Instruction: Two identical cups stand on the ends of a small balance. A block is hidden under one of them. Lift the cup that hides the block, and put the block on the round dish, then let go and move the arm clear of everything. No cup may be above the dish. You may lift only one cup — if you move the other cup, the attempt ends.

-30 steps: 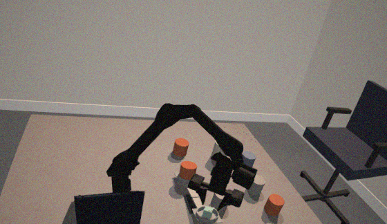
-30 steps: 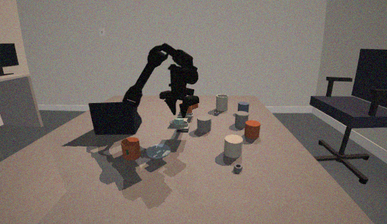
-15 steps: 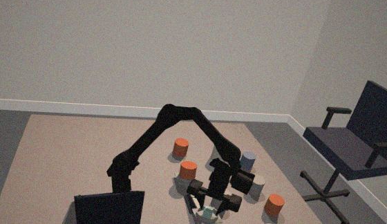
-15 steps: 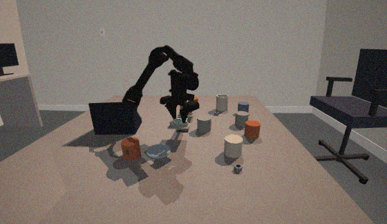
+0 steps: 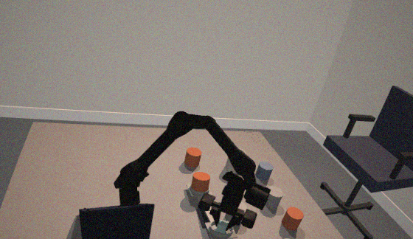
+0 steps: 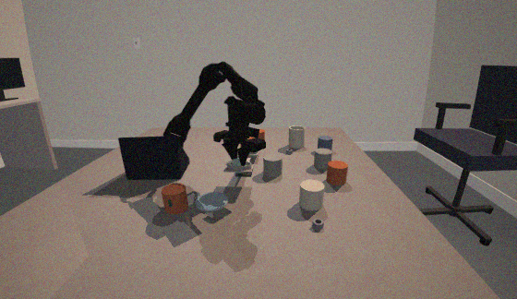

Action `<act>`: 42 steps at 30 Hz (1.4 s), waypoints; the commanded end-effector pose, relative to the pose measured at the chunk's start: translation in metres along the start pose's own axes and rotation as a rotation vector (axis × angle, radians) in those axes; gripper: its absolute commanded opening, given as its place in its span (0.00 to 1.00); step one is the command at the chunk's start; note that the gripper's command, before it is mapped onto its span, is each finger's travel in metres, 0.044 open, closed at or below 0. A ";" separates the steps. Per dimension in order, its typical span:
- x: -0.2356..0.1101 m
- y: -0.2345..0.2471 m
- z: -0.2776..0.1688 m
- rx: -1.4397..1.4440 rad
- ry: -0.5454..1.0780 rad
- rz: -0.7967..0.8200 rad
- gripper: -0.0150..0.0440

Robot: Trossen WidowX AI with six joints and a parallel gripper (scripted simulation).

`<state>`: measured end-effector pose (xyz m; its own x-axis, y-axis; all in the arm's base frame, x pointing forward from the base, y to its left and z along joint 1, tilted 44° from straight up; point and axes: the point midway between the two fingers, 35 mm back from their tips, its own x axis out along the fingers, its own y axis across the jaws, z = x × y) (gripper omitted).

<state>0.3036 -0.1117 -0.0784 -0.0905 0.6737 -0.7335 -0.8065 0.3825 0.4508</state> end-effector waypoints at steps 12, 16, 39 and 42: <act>-0.028 -0.003 0.000 0.005 -0.002 0.000 0.25; -0.046 -0.004 0.000 0.005 -0.001 0.000 0.25; -0.031 -0.009 -0.090 0.007 0.006 -0.004 0.25; -0.007 -0.005 -0.119 0.007 0.006 -0.003 0.25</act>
<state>0.2587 -0.1952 -0.1111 -0.0857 0.6641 -0.7428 -0.8047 0.3935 0.4446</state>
